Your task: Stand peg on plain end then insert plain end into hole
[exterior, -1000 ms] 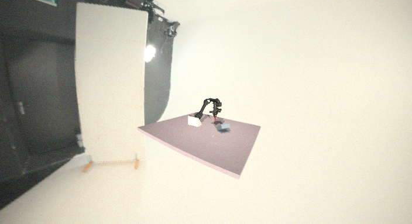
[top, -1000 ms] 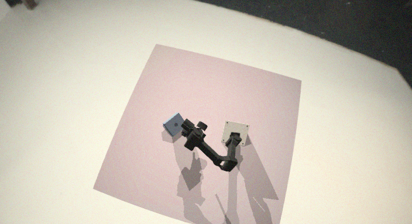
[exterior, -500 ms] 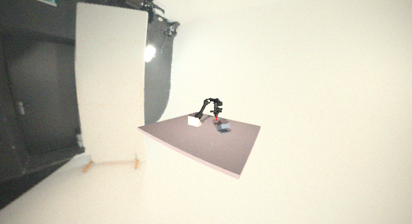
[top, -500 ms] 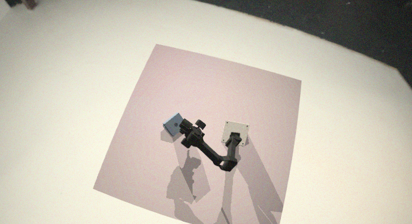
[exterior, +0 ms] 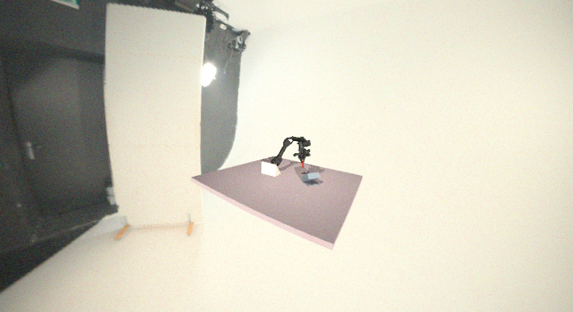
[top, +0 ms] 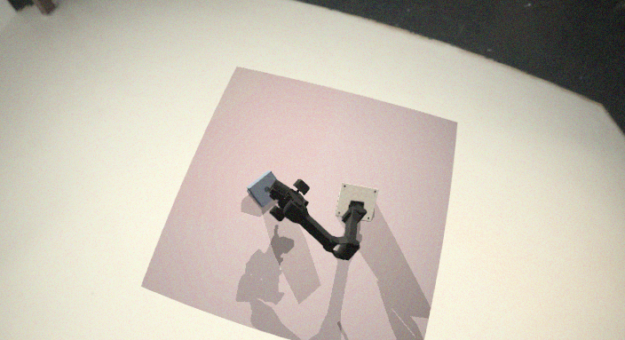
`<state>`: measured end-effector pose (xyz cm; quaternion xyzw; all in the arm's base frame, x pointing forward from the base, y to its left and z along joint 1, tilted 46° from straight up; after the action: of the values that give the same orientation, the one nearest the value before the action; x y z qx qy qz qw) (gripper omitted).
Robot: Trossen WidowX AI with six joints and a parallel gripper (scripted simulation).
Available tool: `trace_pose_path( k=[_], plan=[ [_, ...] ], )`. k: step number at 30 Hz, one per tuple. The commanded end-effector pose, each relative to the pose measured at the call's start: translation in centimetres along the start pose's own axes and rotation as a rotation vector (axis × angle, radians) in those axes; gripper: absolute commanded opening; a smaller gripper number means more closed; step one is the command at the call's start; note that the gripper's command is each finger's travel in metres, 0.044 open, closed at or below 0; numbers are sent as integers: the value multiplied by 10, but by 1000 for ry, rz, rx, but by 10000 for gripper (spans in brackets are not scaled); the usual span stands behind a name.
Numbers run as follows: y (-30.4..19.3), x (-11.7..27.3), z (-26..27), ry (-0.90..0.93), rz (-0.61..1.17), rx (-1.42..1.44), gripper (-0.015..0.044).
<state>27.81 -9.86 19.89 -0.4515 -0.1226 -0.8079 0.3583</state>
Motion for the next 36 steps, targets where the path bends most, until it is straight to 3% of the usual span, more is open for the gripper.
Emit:
trace_pose_path(
  k=[1, 20, 36],
  plan=[
    [7, 2, 2, 0, -38, -28, 0],
    [28, 6, 10, 25, -159, -121, 0],
    [40, -21, 12, 32, -184, -138, 0]
  ],
)
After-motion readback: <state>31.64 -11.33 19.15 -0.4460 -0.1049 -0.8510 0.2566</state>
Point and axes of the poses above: the point midway between the two fingers, 35 mm back from their tips, its own x axis back along the fingers, its own z axis across the jaws, y = z × x, the point moved 6 cm from there along x, back along the fingers, and after that the axes turned 9 degrees about -x, right-handed, at the moved point
